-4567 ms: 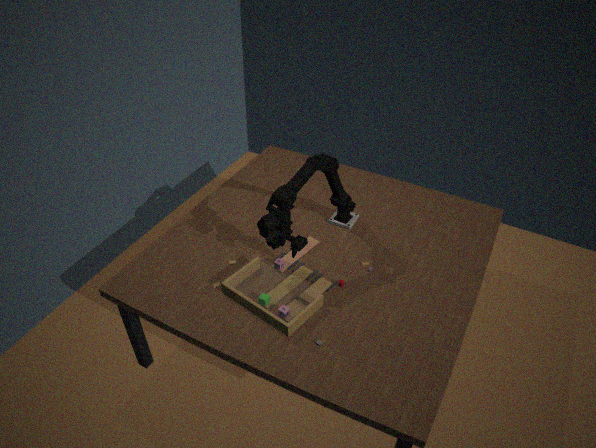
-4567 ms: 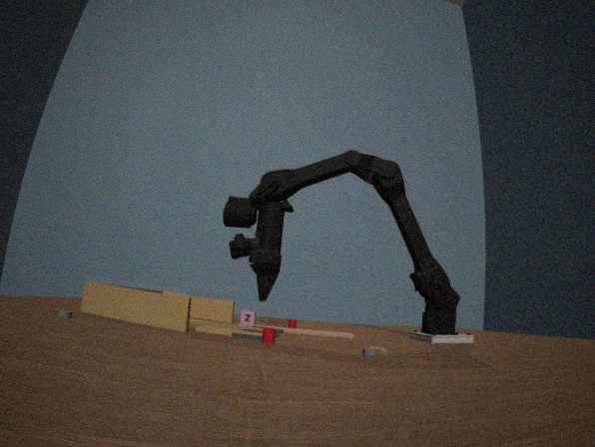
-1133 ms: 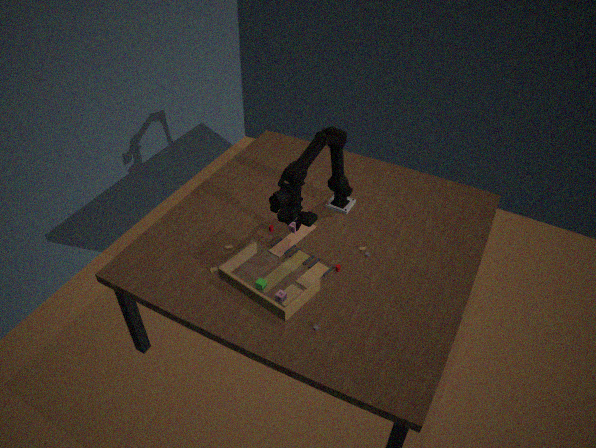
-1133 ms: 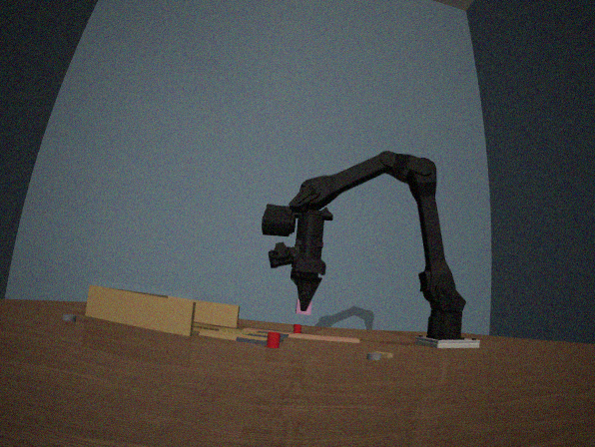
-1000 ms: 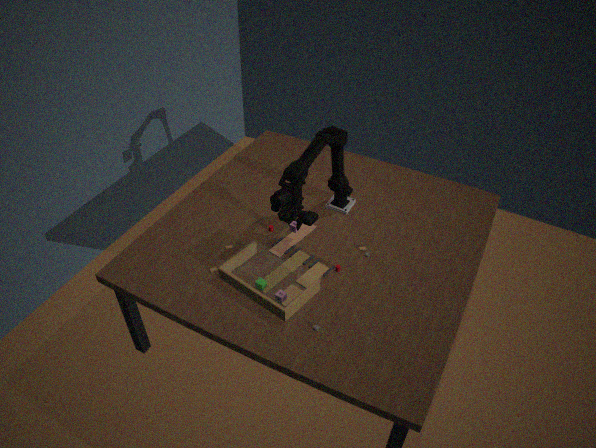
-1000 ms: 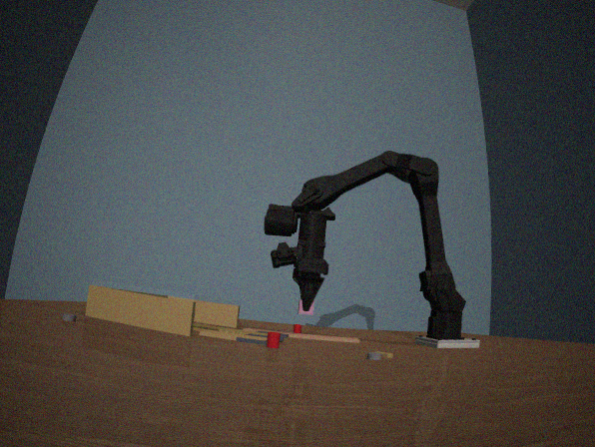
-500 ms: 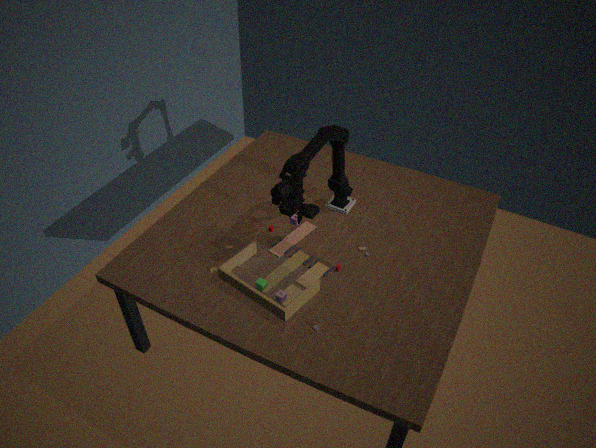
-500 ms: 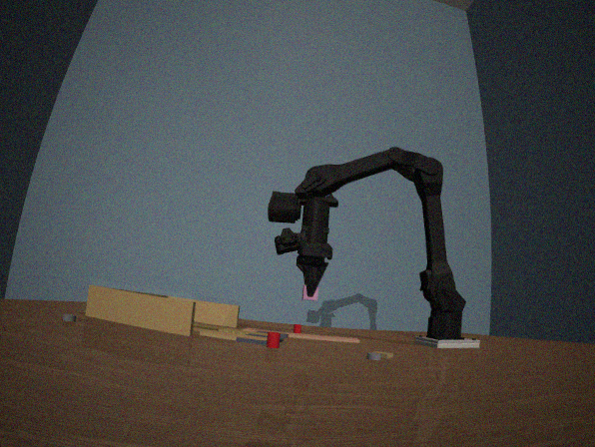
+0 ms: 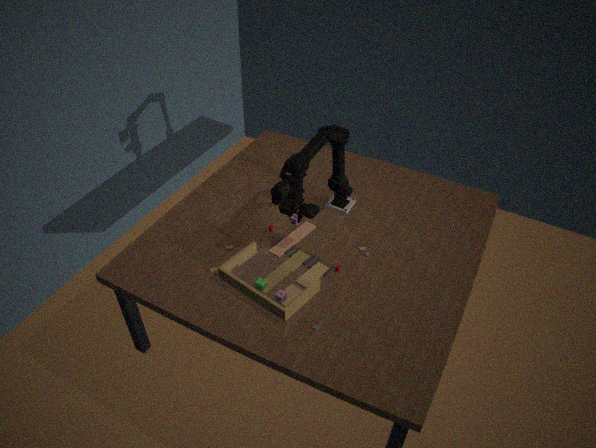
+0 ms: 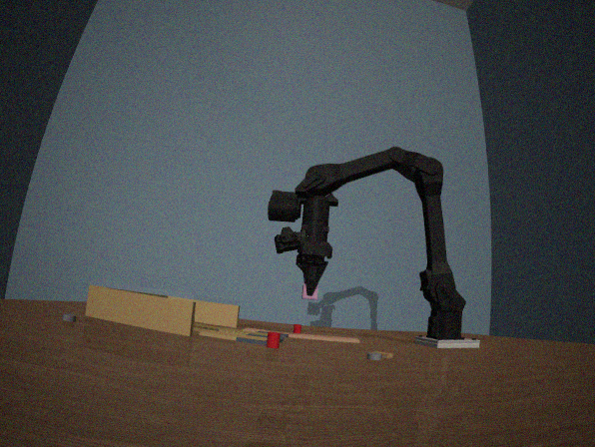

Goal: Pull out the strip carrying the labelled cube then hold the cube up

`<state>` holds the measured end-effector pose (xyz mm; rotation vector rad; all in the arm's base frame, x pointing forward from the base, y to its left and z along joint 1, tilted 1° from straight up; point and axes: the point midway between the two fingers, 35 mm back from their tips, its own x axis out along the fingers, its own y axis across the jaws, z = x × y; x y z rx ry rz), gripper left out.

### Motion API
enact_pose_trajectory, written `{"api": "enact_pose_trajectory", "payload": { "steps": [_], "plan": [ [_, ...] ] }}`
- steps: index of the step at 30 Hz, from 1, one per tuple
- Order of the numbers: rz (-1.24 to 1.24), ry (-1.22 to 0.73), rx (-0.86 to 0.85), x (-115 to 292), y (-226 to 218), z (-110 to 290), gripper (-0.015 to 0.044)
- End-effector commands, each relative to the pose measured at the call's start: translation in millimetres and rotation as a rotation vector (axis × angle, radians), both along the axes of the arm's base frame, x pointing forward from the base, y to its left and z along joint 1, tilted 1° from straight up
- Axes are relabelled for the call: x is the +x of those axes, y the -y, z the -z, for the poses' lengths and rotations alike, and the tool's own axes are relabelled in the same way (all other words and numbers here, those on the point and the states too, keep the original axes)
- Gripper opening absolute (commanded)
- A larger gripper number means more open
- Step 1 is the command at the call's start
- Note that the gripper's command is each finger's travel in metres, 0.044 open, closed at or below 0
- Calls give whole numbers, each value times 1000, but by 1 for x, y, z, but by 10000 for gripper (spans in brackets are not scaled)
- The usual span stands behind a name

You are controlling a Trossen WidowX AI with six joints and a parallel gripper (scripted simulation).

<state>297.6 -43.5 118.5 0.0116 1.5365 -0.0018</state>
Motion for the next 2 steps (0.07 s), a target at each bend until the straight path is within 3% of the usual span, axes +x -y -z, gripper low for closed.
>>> {"api": "enact_pose_trajectory", "payload": {
  "steps": [1,2],
  "plan": [
    [0,3,-1,1,0,-1,0],
    [0,3,-1,1,0,-1,0]
  ]
}}
